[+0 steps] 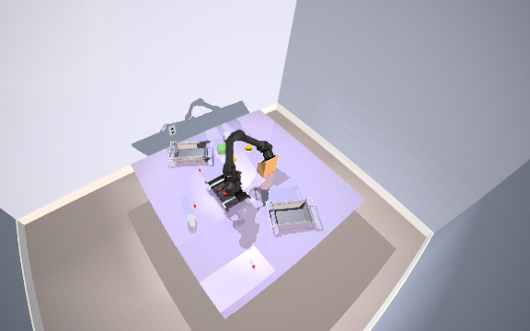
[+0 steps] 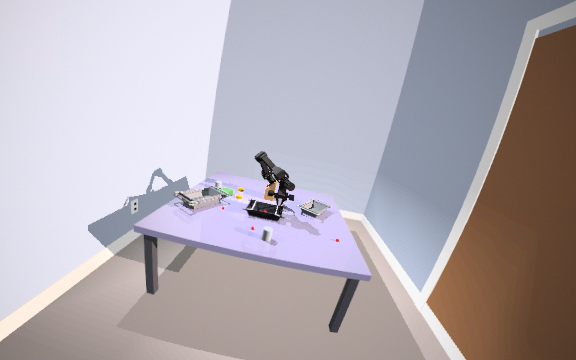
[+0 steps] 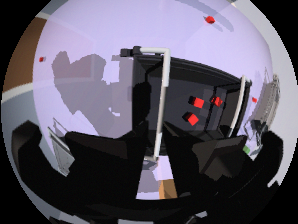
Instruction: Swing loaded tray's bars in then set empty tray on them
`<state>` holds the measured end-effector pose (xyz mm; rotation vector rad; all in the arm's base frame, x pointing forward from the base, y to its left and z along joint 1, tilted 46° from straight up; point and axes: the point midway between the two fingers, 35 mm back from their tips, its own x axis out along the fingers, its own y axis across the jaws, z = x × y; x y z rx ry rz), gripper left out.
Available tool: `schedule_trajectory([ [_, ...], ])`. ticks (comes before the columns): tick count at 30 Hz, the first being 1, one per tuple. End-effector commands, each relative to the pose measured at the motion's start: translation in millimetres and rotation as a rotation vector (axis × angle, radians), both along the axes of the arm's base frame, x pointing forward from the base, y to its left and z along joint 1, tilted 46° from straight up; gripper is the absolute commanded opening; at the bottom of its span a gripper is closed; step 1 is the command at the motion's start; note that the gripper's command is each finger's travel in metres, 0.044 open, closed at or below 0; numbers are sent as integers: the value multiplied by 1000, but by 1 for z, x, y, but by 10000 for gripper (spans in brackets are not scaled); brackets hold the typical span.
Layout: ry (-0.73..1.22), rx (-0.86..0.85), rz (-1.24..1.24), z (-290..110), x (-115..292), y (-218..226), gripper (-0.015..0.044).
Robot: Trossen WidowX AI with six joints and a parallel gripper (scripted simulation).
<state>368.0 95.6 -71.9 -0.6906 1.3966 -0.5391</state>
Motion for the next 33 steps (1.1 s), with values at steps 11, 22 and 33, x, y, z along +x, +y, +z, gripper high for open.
schedule_trajectory([
  [11, 1, 0, 3, 0, 0, 0, 0],
  [22, 0, 0, 0, 0, 0, 0, 0],
  [33, 0, 0, 0, 0, 0, 0, 0],
])
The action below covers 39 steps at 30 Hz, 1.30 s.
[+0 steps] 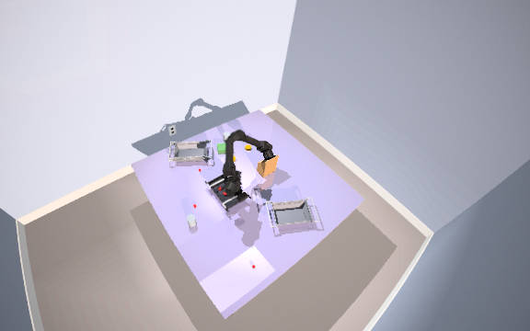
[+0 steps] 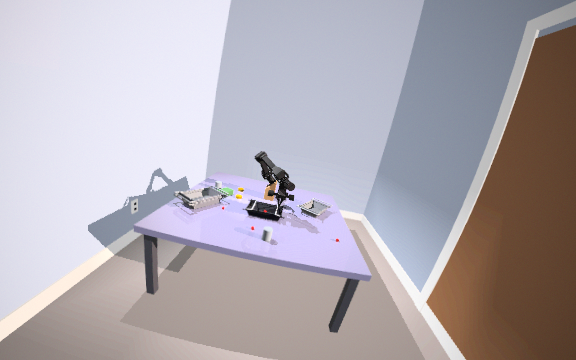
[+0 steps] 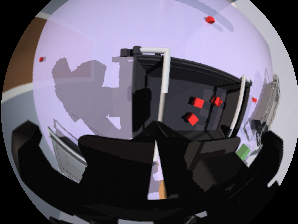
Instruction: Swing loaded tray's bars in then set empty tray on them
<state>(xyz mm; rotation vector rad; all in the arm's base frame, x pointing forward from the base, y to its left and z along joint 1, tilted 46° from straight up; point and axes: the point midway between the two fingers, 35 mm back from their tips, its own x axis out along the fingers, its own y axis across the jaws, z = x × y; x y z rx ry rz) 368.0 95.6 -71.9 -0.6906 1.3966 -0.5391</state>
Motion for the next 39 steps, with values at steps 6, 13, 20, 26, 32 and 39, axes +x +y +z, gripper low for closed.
schedule_trajectory([
  [6, 0, 0, 0, 0, 0, 0, 0],
  [13, 0, 0, 0, 0, 0, 0, 0],
  [20, 0, 0, 0, 0, 0, 0, 0],
  [26, 0, 0, 0, 0, 0, 0, 0],
  [32, 0, 0, 0, 0, 0, 0, 0],
  [39, 0, 0, 0, 2, 0, 2, 184],
])
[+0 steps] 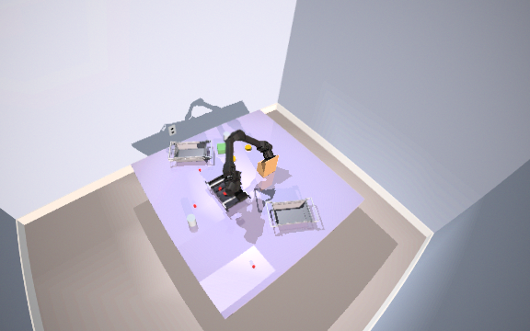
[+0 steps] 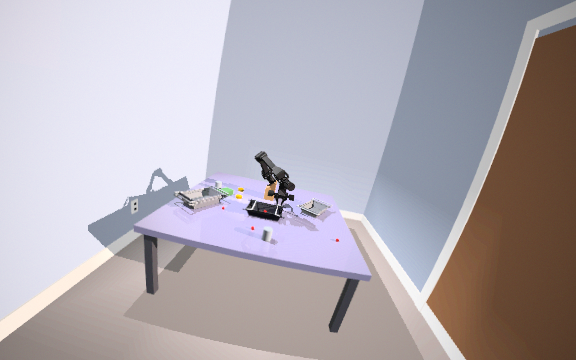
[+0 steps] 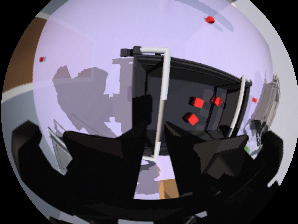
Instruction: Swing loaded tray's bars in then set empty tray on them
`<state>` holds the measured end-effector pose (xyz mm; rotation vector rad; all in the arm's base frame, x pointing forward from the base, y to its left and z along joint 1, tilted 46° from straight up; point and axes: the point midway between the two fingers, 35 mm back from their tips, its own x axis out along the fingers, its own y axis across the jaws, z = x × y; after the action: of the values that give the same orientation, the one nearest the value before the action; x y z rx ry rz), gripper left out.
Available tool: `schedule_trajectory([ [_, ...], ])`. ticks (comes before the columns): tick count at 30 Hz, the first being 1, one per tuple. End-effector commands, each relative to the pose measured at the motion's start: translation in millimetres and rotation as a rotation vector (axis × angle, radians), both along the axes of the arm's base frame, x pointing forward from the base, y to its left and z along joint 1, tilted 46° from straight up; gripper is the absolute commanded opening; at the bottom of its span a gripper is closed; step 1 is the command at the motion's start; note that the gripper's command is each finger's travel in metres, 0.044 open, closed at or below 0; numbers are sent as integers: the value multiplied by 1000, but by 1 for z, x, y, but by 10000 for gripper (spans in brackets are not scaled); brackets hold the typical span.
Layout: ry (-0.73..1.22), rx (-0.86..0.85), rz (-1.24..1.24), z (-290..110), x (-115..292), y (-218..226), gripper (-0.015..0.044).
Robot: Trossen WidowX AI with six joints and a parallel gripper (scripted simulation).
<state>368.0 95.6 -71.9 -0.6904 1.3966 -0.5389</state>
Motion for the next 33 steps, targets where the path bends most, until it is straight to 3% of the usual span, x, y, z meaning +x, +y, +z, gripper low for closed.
schedule_trajectory([
  [1, 0, 1, 0, 5, 0, 6, 210],
  [10, 2, 2, -1, 65, -13, 64, 440],
  [11, 6, -3, -1, 41, -9, 47, 440],
  [19, -82, 67, -86, -24, -78, 112, 440],
  [26, -163, 100, -186, -81, -161, 148, 440],
  [33, -256, 98, -292, -131, -247, 152, 440],
])
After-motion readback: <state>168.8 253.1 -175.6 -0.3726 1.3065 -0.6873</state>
